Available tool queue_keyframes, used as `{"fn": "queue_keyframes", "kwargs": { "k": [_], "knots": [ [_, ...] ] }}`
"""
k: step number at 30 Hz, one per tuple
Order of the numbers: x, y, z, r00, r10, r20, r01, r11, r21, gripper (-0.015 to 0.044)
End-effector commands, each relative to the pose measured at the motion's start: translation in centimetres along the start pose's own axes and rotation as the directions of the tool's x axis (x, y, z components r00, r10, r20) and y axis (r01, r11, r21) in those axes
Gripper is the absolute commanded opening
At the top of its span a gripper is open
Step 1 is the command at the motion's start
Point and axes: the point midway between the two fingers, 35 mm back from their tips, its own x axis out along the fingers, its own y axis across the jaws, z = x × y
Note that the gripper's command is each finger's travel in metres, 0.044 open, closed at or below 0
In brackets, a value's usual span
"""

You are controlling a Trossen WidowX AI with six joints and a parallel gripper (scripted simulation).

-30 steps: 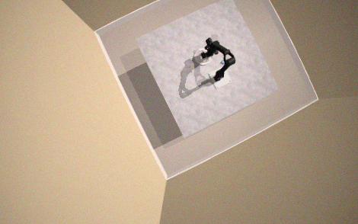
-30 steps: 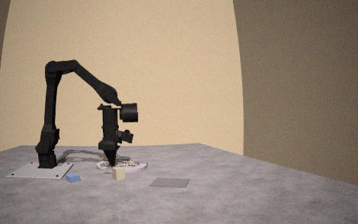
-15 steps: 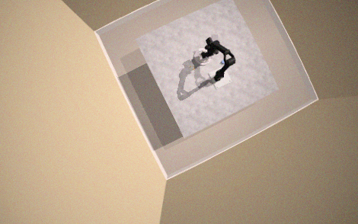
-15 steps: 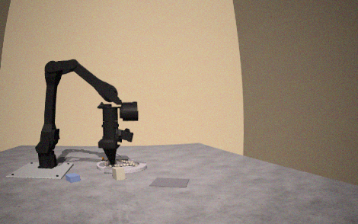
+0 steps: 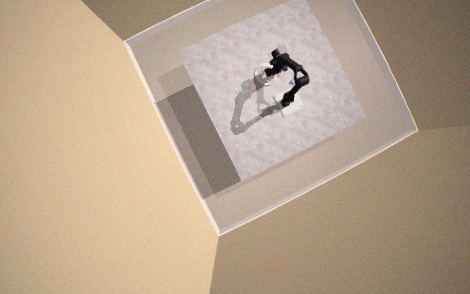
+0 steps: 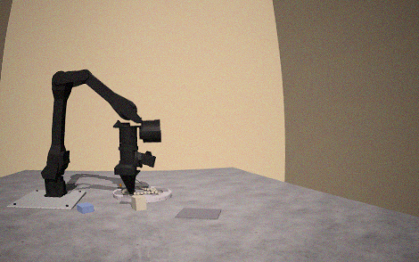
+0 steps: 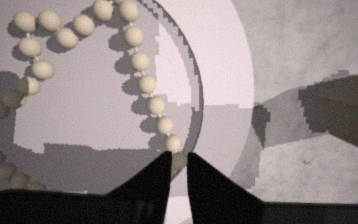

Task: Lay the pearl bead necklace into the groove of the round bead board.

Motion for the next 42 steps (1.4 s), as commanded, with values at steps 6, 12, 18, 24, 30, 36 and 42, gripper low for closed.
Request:
{"fn": "queue_keyframes", "kwargs": {
  "k": [6, 12, 18, 24, 30, 36, 42],
  "knots": [
    [0.0, 0.0, 0.0, 1.0, 0.0, 0.002, 0.0, 1.0, 0.0, 0.0131],
    [0.0, 0.0, 0.0, 1.0, 0.0, 0.002, 0.0, 1.0, 0.0, 0.0289],
    [-0.1, 0.0, 0.0, 1.0, 0.0, -0.002, 0.0, 1.0, 0.0, 0.044],
    [-0.5, 0.0, 0.0, 1.0, 0.0, -0.004, 0.0, 1.0, -0.003, 0.044],
    [-0.5, 0.0, 0.0, 1.0, 0.0, -0.004, 0.0, 1.0, -0.003, 0.044],
    [-0.5, 0.0, 0.0, 1.0, 0.0, -0.004, 0.0, 1.0, -0.003, 0.044],
    [-2.7, 0.4, 0.8, 1.0, 0.0, -0.003, -0.001, 0.94, -0.341, 0.0309]
  ]
}}
